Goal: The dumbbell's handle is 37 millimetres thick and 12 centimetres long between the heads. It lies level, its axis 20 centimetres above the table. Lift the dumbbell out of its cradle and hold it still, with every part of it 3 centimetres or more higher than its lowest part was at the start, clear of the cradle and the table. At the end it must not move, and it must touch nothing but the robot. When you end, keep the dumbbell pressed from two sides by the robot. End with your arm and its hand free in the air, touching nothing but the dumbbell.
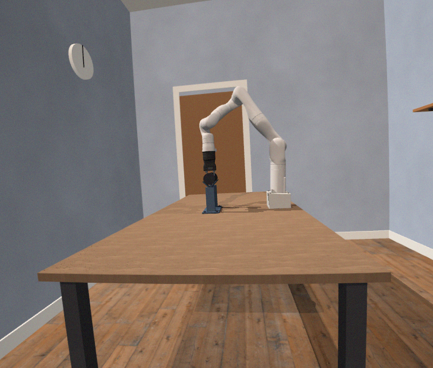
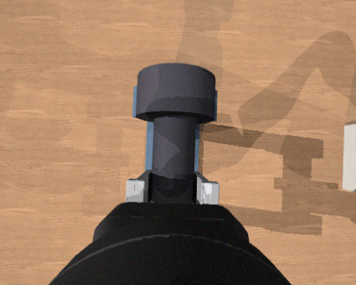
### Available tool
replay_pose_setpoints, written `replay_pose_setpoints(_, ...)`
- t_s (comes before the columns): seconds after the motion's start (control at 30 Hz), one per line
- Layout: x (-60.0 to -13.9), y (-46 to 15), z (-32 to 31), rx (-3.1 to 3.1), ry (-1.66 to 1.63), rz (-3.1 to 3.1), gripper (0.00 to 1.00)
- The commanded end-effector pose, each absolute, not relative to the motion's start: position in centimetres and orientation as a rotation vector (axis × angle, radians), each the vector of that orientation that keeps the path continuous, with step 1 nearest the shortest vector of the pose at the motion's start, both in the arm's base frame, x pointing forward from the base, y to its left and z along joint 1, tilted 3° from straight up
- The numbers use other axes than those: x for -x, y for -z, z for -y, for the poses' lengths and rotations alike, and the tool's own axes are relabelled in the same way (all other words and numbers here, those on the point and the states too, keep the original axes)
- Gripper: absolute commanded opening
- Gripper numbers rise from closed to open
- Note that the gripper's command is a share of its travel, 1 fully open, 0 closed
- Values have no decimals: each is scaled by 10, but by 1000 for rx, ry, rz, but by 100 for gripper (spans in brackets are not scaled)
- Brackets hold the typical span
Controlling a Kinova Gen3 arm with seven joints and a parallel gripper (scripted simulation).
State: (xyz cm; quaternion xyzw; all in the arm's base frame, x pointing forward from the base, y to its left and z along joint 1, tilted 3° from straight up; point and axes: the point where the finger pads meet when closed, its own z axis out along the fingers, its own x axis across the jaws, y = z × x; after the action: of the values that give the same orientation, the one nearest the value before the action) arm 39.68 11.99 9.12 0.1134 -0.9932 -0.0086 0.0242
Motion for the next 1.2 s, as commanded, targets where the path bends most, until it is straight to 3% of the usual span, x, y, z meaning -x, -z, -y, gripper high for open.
replay_pose_setpoints(0.0, -397, -94, -120, -351, 25, 3076, 0)
replay_pose_setpoints(1.17, -400, -158, -119, -351, 25, 3076, 0)
